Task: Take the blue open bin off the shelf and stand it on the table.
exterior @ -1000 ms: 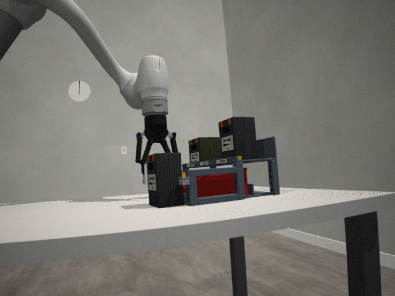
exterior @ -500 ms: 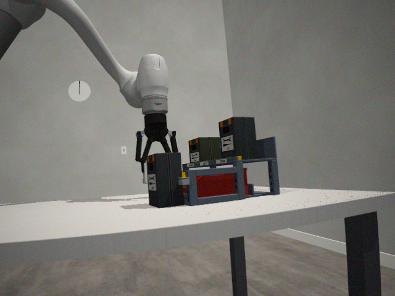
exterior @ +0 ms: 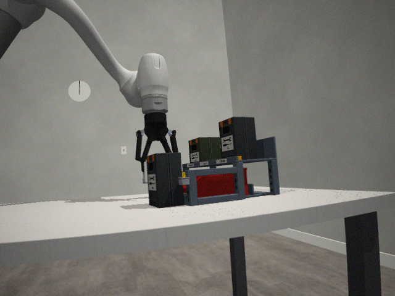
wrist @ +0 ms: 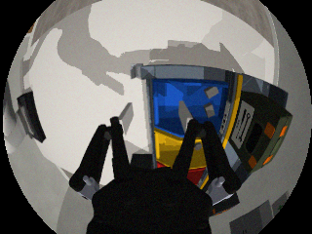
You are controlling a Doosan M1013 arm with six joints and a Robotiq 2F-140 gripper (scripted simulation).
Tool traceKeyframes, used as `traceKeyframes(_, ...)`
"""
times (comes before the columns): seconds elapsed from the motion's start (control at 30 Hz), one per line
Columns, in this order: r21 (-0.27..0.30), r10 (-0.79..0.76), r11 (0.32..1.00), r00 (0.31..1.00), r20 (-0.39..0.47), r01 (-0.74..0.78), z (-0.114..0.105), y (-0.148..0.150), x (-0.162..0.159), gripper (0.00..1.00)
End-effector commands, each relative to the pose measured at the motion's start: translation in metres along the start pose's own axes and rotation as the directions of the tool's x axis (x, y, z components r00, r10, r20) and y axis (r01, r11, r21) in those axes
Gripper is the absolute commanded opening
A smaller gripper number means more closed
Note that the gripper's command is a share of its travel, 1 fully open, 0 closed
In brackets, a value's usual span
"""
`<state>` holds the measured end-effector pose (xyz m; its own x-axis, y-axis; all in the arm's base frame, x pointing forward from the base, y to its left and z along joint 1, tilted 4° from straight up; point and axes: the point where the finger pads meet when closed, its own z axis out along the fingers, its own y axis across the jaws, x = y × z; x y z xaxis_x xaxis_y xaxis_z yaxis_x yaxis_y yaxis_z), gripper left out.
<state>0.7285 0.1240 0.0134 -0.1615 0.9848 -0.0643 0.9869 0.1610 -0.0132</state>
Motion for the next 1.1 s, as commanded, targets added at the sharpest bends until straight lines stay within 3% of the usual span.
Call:
traceKeyframes(0.0,0.0,0.0,1.0,1.0,0.0,0.0,0.0,0.0,0.0,0.57)
traceKeyframes(0.73,0.0,0.0,1.0,1.0,0.0,0.0,-0.001,0.0,0.0,0.57)
traceKeyframes(1.07,0.0,0.0,1.0,1.0,0.0,0.0,0.009,0.0,0.0,0.57)
